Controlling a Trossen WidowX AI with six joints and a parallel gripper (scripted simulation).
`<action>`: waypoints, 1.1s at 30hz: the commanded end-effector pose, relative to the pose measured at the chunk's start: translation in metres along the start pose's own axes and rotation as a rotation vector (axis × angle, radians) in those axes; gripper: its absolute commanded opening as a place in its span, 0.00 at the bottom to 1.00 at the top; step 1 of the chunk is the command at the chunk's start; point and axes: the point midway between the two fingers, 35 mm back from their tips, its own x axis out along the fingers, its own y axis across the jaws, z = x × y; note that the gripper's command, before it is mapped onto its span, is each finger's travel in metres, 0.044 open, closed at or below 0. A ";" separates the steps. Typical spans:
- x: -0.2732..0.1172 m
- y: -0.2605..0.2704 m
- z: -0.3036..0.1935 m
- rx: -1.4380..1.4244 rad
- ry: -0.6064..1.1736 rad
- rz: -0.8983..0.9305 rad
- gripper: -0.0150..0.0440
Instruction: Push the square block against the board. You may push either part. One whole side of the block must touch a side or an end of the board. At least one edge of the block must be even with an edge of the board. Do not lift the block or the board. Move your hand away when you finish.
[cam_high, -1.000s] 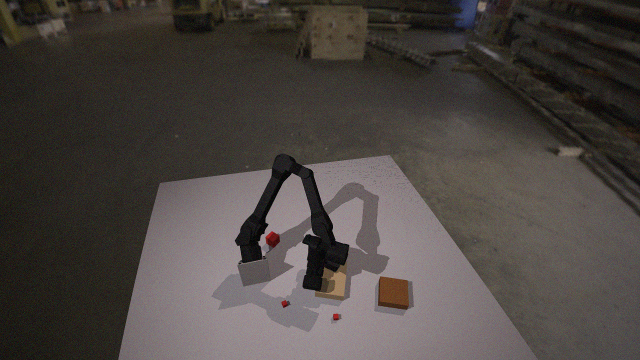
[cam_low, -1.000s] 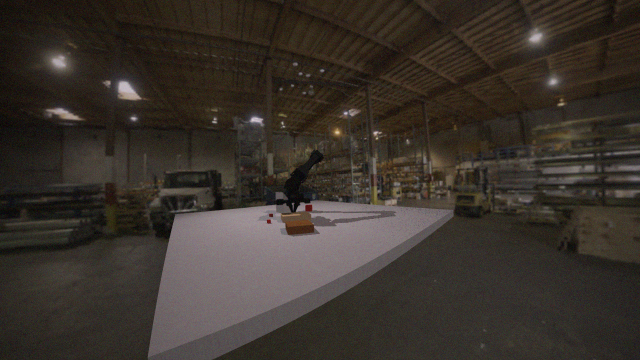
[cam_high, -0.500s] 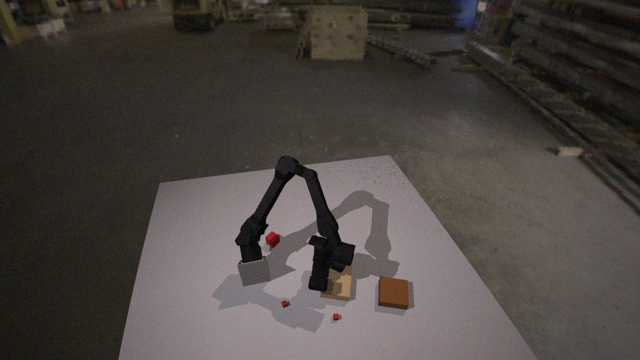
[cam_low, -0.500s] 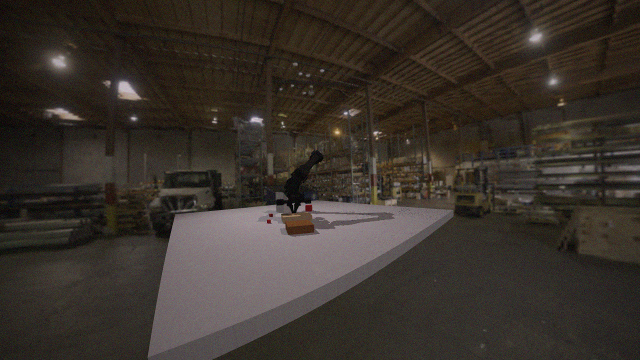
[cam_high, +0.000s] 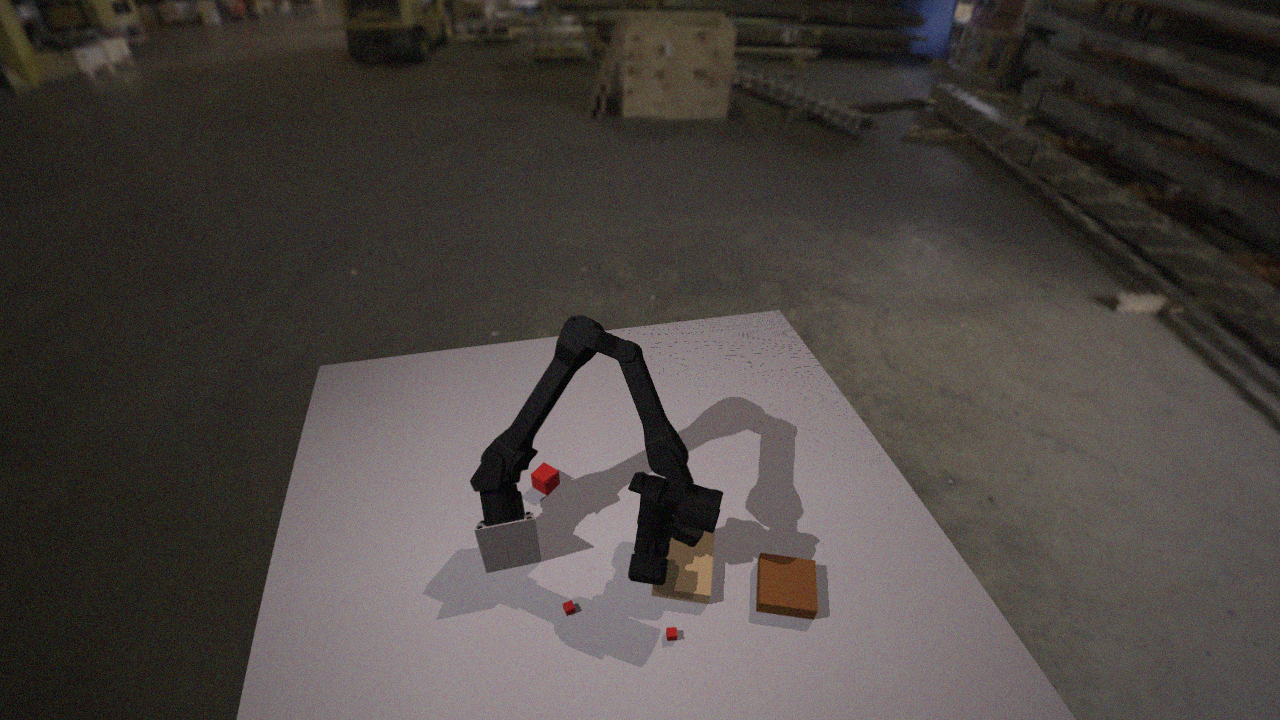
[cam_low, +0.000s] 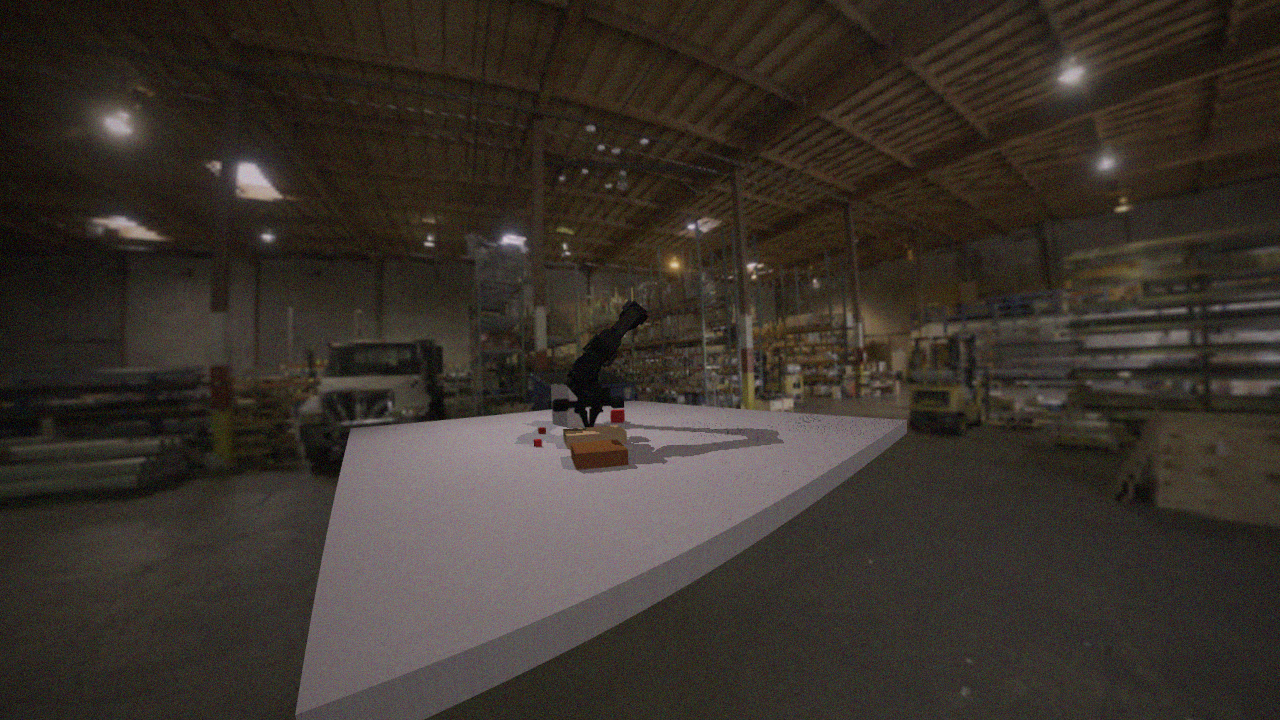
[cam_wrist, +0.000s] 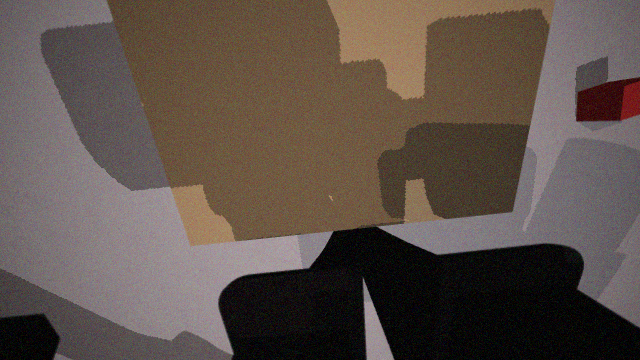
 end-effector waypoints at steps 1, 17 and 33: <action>-0.001 0.001 0.008 -0.003 -0.009 0.002 0.25; -0.001 0.001 0.029 -0.003 -0.009 0.002 0.25; 0.000 0.002 0.047 -0.004 -0.010 0.002 0.25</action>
